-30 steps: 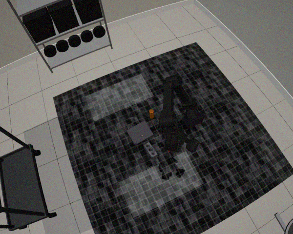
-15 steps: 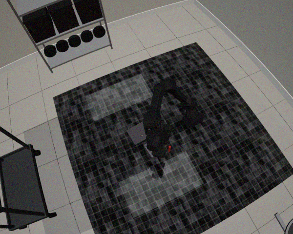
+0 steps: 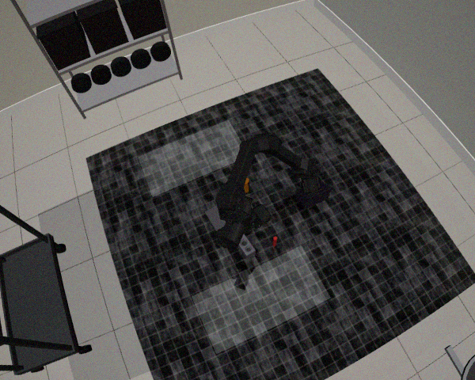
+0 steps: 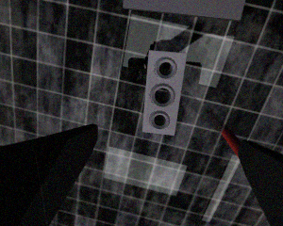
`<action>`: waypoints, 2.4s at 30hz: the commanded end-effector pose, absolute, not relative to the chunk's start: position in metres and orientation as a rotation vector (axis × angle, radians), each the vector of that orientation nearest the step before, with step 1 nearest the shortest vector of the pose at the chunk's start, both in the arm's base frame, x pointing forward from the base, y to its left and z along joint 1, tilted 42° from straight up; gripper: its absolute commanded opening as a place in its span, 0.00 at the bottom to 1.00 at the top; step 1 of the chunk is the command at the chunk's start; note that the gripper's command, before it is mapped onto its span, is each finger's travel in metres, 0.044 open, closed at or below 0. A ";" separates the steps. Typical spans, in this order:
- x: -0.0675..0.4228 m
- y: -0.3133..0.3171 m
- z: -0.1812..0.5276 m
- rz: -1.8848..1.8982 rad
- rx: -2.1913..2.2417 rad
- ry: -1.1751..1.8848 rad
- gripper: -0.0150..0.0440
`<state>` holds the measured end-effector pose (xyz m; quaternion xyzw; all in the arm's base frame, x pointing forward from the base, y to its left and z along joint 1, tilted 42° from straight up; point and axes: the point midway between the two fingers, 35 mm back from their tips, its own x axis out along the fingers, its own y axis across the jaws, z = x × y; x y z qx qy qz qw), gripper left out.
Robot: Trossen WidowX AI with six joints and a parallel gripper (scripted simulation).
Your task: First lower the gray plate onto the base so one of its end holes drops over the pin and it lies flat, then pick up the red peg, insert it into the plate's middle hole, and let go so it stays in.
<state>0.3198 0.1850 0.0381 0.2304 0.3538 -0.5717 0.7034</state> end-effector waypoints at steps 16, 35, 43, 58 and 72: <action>0.332 0.130 -0.021 -1.278 0.513 0.769 1.00; 0.336 0.111 -0.044 -1.277 0.512 0.769 1.00; 0.337 0.102 -0.053 -1.278 0.512 0.768 1.00; 0.337 0.093 -0.062 -1.278 0.511 0.767 0.78; 0.337 0.093 -0.062 -1.278 0.511 0.767 0.39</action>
